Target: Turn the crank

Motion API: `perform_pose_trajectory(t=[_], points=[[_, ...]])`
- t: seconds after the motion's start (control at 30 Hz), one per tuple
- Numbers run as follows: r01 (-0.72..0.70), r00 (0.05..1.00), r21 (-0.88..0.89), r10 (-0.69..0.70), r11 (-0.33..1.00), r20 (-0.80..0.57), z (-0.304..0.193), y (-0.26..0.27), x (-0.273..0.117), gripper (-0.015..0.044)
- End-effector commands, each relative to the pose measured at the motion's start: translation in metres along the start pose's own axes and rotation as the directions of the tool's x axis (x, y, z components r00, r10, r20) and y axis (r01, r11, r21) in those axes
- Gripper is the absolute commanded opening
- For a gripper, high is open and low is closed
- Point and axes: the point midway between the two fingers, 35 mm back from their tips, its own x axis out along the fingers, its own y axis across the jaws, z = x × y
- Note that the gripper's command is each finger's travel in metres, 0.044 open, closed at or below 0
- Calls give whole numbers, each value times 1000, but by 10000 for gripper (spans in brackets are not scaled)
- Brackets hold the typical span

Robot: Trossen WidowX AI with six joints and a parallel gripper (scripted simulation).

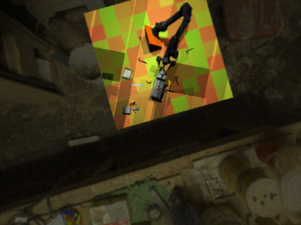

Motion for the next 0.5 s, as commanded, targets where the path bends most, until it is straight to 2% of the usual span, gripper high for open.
perform_pose_trajectory(t=[0.0,0.47], points=[[2,1000,5,-2,1000,5,-1,-1,1,414],[2,1000,5,-2,1000,5,-1,-1,1,46]])
